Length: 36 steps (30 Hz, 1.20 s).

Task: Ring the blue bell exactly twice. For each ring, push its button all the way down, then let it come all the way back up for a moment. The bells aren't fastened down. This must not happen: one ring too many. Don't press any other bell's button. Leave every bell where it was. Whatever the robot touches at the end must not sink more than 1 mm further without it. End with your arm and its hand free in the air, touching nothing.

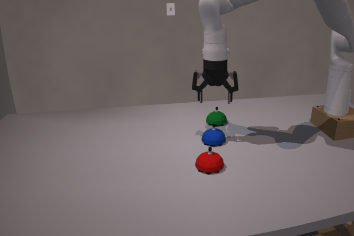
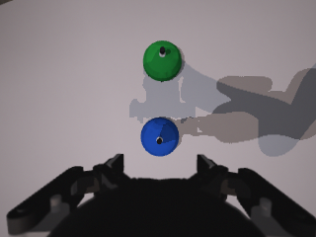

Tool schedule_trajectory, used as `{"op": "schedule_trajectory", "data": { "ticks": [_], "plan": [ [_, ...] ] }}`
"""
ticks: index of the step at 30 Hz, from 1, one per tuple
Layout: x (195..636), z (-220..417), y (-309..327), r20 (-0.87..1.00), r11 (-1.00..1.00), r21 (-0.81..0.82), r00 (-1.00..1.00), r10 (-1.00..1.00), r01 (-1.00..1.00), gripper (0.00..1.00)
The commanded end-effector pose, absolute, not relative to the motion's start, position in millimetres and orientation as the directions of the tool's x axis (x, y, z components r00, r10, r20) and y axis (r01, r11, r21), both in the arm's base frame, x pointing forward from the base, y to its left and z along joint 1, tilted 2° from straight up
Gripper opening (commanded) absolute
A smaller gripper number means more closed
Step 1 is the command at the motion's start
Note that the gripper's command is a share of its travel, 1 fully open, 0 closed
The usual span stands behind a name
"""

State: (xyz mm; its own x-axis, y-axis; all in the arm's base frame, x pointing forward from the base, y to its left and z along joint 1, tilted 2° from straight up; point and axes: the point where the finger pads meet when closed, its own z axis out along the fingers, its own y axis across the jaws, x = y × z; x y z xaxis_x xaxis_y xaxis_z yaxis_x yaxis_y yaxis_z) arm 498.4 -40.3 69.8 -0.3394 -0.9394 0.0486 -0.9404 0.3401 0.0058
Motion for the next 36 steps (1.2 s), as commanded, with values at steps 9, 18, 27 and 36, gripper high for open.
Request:
{"op": "schedule_trajectory", "data": {
  "ticks": [9,18,27,36],
  "plan": [
    [496.4,71.8,-47.3,0.041,0.363,0.006,-0.362,-0.931,-0.932,1.0],
    [495.7,72.1,-48.9,0.039,0.368,0.007,-0.368,-0.929,-0.93,1.0],
    [495.7,72.1,-48.9,0.039,0.368,0.007,-0.368,-0.929,-0.93,0.0],
    [495.7,72.1,-48.9,0.039,0.368,0.007,-0.368,-0.929,-0.93,0.0]
  ]
}}
